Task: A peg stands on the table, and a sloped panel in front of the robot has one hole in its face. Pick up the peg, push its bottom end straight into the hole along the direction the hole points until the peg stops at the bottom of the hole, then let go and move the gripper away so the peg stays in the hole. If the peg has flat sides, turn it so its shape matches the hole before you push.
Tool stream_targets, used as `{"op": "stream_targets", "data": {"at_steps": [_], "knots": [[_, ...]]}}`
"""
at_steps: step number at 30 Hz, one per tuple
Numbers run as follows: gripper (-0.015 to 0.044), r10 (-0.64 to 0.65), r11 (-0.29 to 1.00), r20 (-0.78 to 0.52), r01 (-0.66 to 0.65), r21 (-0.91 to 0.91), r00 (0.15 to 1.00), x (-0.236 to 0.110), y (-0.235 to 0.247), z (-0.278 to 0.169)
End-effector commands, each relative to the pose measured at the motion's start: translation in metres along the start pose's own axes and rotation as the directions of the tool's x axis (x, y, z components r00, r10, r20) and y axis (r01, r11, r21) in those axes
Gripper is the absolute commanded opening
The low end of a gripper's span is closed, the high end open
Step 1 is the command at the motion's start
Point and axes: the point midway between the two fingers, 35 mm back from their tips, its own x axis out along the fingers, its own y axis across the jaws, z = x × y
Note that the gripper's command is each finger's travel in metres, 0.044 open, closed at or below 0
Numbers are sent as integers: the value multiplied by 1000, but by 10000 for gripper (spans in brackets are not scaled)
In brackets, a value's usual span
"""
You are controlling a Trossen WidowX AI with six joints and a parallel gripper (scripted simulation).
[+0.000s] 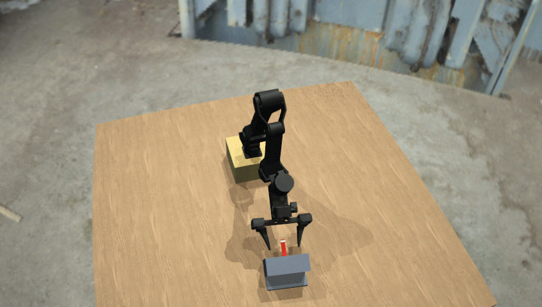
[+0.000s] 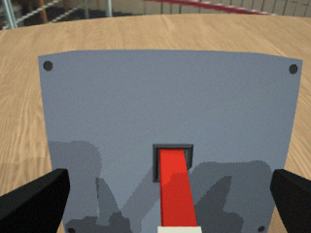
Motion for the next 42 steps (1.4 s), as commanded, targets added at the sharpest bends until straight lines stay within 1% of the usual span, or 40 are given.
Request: {"op": "stream_targets", "data": {"at_steps": [1, 42], "knots": [[440, -4, 1000, -2, 4, 2, 1000, -4, 0, 0], [440, 0, 1000, -3, 0, -1, 1000, -44, 3, 6]]}}
